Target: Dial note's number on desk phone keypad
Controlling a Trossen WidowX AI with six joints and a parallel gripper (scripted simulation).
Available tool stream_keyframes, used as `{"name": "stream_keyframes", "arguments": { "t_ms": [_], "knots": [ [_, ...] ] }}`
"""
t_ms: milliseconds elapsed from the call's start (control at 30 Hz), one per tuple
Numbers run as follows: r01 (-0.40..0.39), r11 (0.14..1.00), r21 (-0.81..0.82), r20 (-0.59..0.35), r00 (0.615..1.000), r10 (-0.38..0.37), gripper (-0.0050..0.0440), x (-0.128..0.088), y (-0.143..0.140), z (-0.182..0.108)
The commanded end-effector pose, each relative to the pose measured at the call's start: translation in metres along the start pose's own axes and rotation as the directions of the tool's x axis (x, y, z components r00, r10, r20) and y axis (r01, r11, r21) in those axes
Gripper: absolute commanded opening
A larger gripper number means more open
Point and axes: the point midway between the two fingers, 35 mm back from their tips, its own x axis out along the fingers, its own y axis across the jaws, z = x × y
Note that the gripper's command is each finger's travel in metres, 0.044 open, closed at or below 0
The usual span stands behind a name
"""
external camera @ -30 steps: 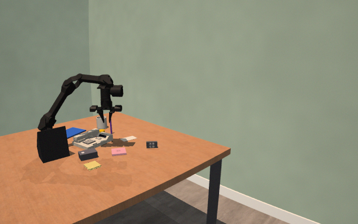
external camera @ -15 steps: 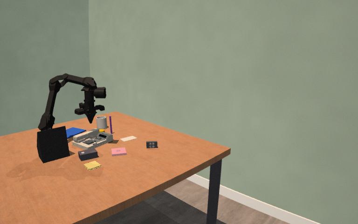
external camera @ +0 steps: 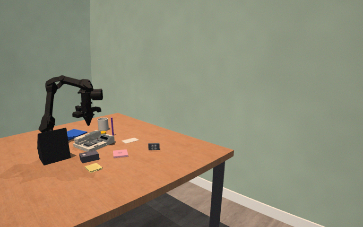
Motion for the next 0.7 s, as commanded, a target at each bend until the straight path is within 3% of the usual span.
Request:
{"name": "stream_keyframes", "arguments": {
  "t_ms": [0, 200, 300, 367, 667],
  "knots": [
    [0.005, 1.000, -0.009, 0.003, 1.000, -0.005, -0.0004, 0.001, 0.000, 0.002],
    [0.005, 1.000, -0.008, 0.001, 1.000, -0.005, -0.0013, 0.012, -0.002, 0.000],
    [-0.023, 0.999, 0.027, 0.029, 0.999, 0.022, -0.0035, 0.061, -0.001, 0.007],
    [-0.021, 0.999, 0.024, 0.027, 0.999, 0.020, -0.0050, 0.072, -0.002, 0.007],
    [0.005, 1.000, -0.009, 0.003, 1.000, -0.005, -0.0050, 0.087, -0.008, 0.002]
  ]
}}
